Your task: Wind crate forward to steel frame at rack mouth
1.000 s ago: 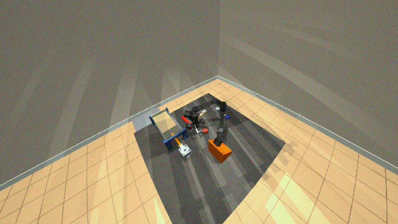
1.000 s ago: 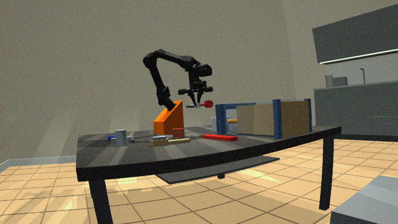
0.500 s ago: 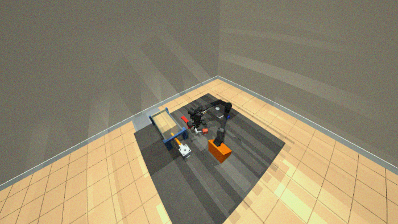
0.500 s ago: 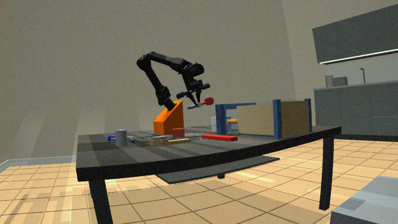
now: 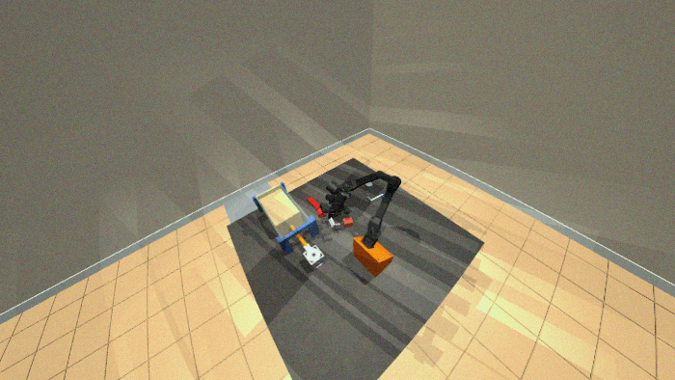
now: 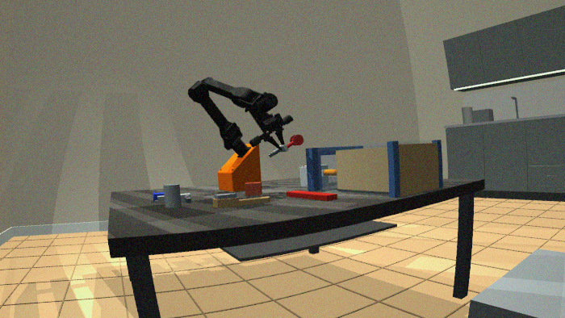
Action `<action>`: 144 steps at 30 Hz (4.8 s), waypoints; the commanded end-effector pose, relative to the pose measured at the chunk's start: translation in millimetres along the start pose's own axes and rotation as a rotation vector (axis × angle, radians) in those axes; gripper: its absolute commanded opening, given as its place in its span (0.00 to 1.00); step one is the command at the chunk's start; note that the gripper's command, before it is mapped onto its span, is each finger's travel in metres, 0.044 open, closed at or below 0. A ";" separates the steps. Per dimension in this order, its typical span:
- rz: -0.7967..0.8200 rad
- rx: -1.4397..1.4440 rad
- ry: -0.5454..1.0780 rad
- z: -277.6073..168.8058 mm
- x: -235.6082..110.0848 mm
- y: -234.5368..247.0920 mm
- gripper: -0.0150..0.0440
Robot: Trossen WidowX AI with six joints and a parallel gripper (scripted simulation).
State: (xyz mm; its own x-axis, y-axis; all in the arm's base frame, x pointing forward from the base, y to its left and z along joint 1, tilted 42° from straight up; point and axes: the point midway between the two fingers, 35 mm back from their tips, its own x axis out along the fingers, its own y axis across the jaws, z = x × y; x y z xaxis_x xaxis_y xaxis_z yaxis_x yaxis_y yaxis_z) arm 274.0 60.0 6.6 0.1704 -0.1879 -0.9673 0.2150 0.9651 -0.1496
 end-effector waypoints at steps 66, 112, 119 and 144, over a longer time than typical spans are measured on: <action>0.975 -0.011 0.012 1.3 -3.3 1.1 0.25; 0.967 -0.010 0.027 -100.6 88.9 120.8 0.25; 1.015 -0.031 0.010 -102.5 96.4 119.1 0.25; 1.021 -0.032 0.008 -102.6 117.7 105.8 0.25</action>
State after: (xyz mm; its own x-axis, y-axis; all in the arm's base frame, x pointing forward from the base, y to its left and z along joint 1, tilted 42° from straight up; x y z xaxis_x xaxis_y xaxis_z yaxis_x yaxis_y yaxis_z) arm 218.6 160.0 -140.8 0.2582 0.7187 -0.6456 -0.0429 0.6761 0.7355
